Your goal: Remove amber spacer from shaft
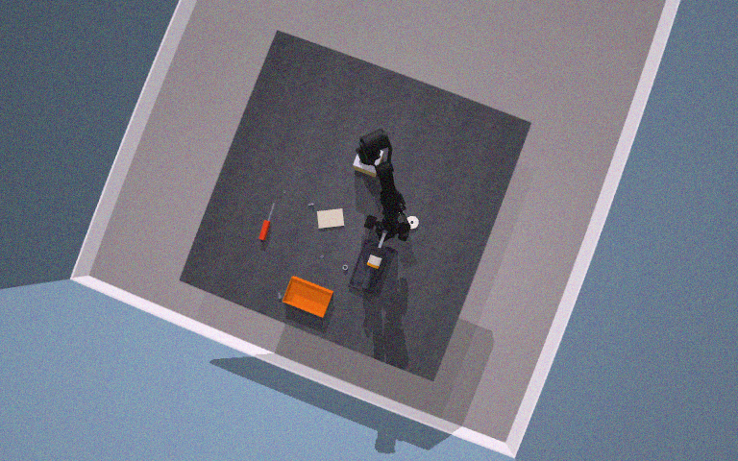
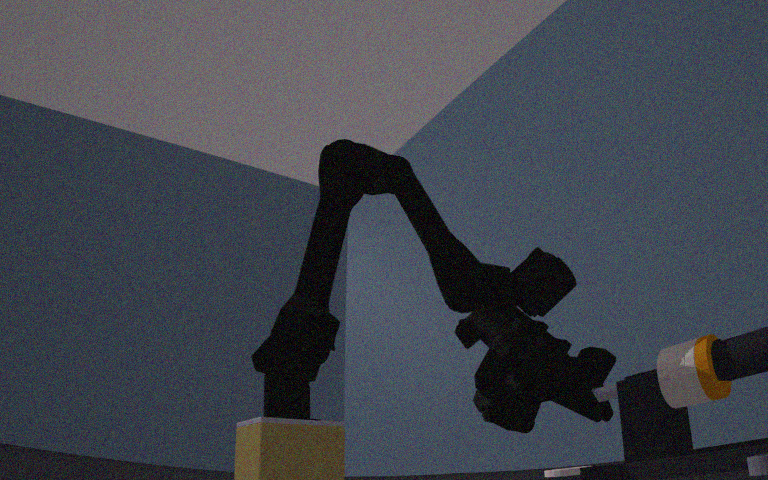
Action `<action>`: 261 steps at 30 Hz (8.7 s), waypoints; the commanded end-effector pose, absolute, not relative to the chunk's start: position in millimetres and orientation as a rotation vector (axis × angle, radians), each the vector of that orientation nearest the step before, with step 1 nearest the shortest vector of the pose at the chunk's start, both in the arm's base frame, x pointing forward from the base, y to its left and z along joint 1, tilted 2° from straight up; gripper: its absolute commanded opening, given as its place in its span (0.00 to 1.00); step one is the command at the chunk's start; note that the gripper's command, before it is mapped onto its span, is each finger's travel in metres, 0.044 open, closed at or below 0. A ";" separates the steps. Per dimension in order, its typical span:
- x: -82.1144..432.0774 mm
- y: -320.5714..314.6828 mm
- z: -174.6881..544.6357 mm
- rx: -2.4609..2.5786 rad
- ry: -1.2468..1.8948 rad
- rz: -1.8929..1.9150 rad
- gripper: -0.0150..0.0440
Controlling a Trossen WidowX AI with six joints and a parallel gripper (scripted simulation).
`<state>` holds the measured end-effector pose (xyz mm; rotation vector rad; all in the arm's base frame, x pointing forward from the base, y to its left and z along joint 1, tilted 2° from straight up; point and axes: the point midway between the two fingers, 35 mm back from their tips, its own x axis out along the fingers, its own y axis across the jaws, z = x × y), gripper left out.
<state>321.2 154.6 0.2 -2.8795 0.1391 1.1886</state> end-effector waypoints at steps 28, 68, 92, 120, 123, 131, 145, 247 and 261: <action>317.3 155.0 -0.1 -2.877 0.141 1.190 0.25; 313.0 155.4 -0.2 -2.877 0.141 1.190 0.25; 310.5 155.7 -0.3 -2.877 0.141 1.191 0.25; 307.5 156.0 -0.3 -2.876 0.141 1.191 0.25; 307.2 156.0 -0.3 -2.876 0.141 1.191 0.25; 306.3 156.1 -0.4 -2.876 0.141 1.191 0.25; 304.8 156.2 -0.4 -2.876 0.140 1.192 0.25; 294.0 157.3 -0.6 -2.875 0.140 1.193 0.25; 292.5 157.4 -0.7 -2.875 0.140 1.193 0.25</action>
